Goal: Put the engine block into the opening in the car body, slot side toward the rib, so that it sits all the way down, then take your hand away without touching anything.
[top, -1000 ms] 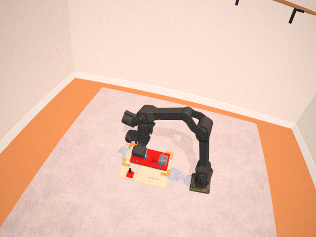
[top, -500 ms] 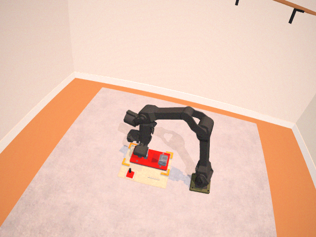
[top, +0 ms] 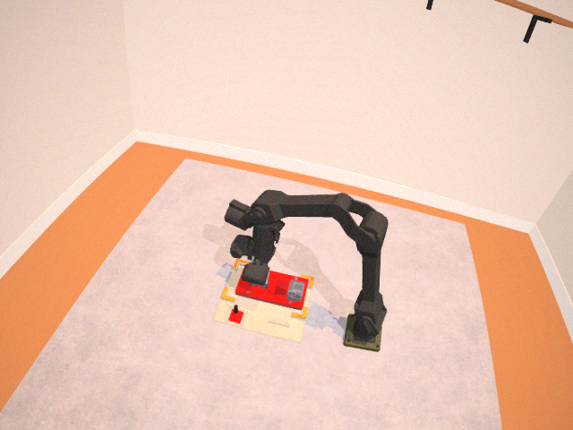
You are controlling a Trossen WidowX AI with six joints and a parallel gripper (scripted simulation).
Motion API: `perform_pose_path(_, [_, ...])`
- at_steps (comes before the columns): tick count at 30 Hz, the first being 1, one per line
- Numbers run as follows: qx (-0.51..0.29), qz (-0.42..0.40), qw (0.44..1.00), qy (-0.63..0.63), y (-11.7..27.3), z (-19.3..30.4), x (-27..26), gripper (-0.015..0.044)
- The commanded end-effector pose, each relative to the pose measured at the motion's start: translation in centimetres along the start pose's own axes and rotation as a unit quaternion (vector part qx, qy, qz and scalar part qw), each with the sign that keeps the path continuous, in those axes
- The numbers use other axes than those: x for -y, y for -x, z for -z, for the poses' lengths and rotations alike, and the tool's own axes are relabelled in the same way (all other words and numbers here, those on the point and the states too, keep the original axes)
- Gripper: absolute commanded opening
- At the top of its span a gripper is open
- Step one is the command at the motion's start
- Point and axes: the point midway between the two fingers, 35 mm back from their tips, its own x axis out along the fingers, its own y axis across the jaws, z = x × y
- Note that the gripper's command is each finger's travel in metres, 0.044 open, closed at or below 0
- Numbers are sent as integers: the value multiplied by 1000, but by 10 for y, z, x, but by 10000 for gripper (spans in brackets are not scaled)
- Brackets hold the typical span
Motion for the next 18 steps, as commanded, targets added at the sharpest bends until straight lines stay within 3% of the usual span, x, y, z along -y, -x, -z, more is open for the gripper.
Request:
perform_pose_path(1, [0, 3, 1000, -2, 0, 0, 1, 160])
perform_pose_path(18, [0, 3, 1000, -5, -2, 1, 1, 160])
